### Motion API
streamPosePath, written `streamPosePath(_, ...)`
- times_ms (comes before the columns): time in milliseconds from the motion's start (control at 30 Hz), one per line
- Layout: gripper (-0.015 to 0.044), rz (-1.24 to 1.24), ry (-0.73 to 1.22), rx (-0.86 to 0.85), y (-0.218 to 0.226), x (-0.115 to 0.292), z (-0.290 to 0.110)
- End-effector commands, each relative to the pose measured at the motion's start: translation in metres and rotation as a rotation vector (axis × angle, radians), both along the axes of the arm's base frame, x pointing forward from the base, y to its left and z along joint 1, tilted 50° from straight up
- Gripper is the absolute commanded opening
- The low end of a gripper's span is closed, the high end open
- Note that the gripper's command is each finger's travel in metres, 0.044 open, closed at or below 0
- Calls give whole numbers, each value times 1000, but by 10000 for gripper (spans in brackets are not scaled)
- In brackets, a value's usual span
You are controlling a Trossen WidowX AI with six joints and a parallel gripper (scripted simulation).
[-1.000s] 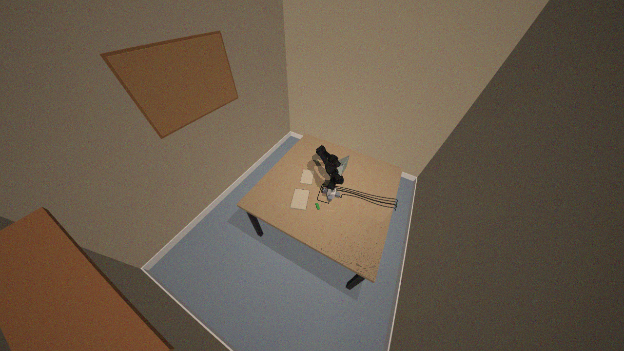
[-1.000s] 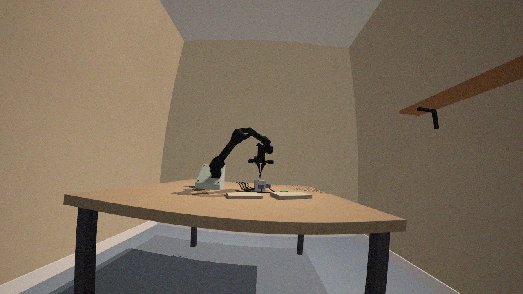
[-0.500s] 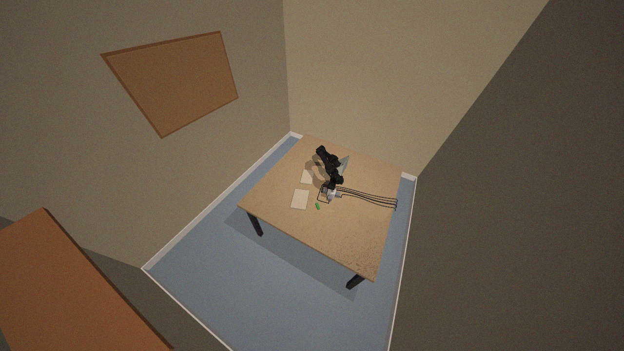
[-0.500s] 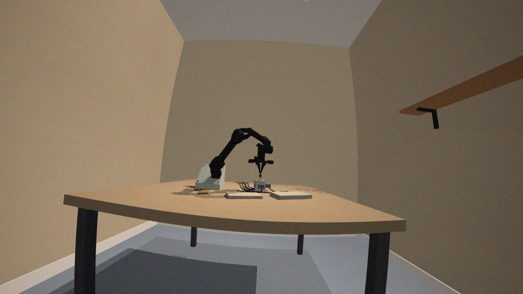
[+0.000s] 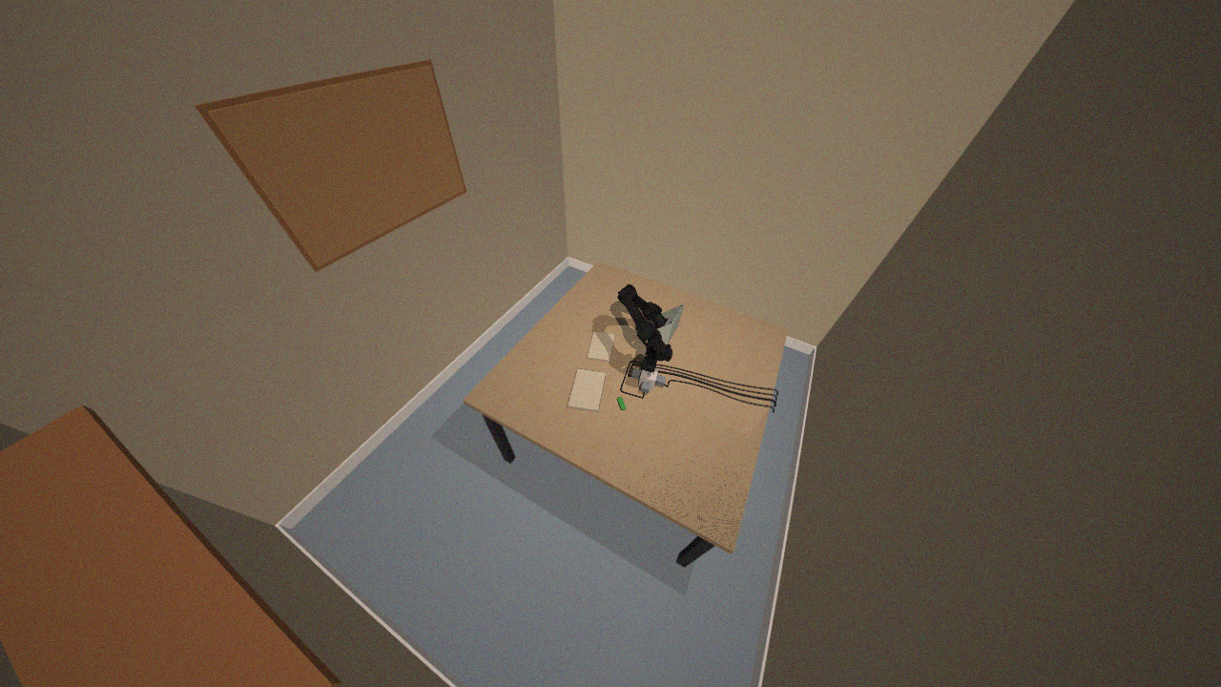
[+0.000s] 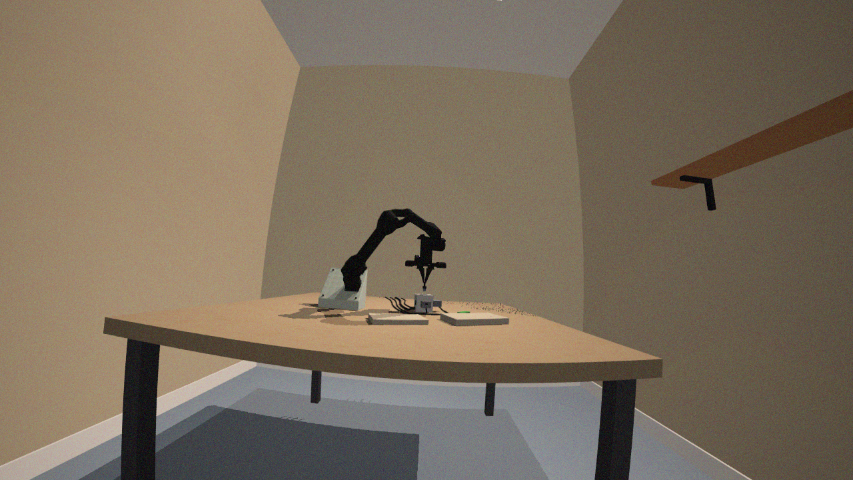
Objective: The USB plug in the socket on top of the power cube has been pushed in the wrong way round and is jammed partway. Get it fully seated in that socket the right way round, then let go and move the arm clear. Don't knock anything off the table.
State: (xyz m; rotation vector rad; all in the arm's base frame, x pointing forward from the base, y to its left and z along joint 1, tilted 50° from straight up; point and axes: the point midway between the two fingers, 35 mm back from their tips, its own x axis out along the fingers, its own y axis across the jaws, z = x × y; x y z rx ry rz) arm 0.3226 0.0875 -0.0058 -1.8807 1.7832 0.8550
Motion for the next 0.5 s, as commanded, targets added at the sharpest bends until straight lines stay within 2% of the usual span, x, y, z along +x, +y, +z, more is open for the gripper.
streamPosePath(0,0,1,7,8,0,-1,-1)
streamPosePath(467,0,1,10,19,-1,-1,-3)
